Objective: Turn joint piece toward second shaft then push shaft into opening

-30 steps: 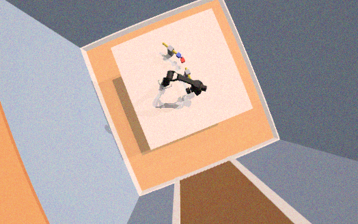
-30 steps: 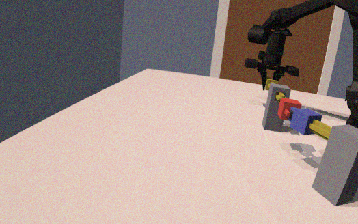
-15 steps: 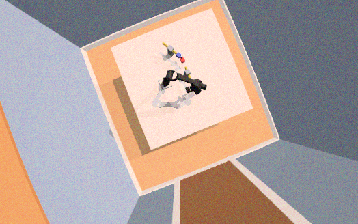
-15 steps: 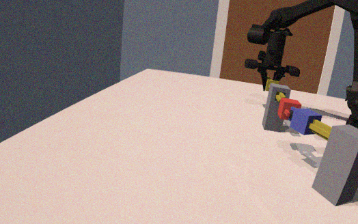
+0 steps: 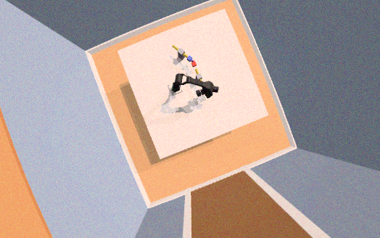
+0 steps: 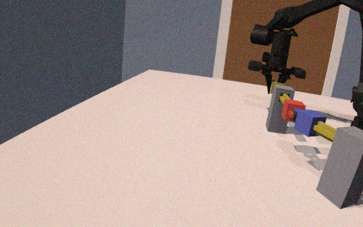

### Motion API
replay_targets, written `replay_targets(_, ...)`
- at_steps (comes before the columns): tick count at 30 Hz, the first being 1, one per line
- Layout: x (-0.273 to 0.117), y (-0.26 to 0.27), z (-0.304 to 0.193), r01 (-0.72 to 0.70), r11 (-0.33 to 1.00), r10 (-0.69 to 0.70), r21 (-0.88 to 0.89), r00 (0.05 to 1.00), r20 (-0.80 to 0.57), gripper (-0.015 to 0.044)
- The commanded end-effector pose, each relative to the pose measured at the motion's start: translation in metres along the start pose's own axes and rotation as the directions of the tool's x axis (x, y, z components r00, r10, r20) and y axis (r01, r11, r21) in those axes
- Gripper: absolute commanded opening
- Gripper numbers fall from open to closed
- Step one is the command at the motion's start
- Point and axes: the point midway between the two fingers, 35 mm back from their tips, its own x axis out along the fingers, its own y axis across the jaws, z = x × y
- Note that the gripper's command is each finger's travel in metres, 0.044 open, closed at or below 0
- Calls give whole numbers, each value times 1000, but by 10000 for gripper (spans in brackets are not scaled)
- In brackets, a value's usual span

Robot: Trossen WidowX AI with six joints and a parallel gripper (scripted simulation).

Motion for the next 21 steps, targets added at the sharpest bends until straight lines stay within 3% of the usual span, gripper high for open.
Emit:
replay_targets(1,0,0,-6,-1,1000,1,4,1000,3,0)
replay_targets(21,0,0,-38,-1,1000,1,4,1000,0,0)
